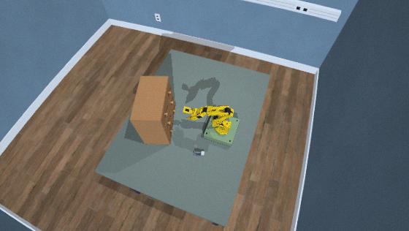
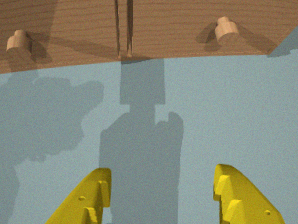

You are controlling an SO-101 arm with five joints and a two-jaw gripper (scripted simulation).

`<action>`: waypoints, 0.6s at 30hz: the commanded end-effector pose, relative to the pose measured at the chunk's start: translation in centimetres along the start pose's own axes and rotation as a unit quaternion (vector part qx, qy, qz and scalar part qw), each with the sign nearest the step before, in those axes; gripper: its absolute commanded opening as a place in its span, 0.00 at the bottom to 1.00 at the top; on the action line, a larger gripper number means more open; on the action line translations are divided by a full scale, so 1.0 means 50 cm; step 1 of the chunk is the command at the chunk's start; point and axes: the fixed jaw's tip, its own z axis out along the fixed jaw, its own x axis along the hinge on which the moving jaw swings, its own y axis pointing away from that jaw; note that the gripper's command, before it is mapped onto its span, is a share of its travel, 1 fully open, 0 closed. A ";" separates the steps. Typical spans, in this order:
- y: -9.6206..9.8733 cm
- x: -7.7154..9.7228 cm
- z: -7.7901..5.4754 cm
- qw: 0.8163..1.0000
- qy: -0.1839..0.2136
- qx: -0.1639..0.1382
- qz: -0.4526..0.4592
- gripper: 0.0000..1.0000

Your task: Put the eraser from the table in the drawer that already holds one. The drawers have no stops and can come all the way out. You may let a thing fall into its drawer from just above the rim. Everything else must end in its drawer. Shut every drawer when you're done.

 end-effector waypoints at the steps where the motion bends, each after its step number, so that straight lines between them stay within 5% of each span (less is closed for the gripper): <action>1: 0.012 0.003 0.014 1.000 -0.007 -0.010 -0.003 0.21; 18: 0.084 -0.011 0.037 0.993 -0.090 -0.071 -0.039 0.21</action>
